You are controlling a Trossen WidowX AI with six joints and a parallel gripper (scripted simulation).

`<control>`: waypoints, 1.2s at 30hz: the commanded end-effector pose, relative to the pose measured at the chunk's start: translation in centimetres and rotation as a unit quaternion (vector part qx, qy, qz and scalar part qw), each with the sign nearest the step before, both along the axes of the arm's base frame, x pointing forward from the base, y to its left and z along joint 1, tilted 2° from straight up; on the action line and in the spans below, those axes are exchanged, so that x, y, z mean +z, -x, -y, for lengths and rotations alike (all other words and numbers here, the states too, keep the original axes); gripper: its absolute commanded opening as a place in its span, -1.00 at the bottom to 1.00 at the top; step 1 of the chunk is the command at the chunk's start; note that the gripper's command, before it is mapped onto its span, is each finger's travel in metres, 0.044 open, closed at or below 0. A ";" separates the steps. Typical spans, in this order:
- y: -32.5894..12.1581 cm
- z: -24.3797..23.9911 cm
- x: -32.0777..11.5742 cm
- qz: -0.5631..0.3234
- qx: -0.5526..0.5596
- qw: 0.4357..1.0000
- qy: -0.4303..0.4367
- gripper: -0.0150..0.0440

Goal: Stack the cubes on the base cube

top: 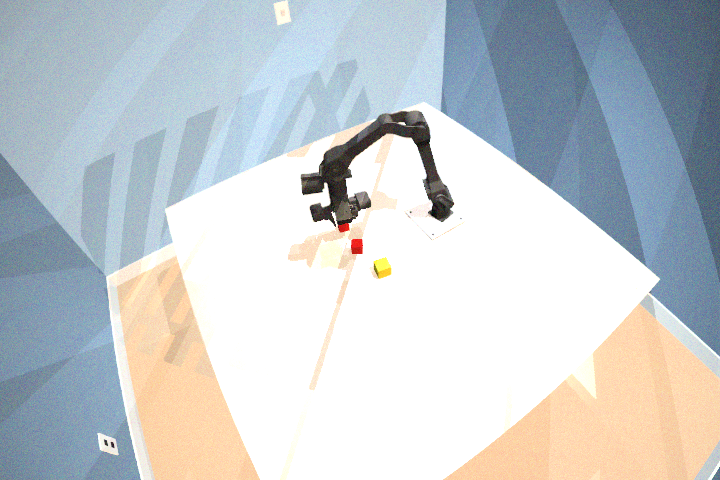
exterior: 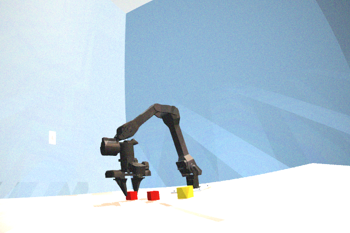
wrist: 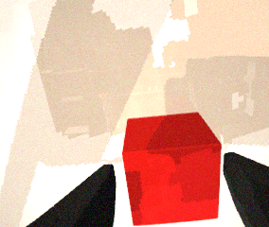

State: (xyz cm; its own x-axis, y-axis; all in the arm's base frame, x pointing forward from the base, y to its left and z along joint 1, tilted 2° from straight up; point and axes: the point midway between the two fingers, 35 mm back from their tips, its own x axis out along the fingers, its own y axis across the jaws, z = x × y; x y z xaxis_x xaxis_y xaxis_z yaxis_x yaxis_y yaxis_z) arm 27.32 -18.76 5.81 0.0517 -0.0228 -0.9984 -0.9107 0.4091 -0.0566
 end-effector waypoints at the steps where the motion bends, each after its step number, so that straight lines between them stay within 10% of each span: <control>1: 0.0 -0.1 -0.1 0.002 0.000 1.000 -0.002 -0.13; 36: 0.3 -0.1 9.4 0.002 0.000 1.000 -0.002 -0.14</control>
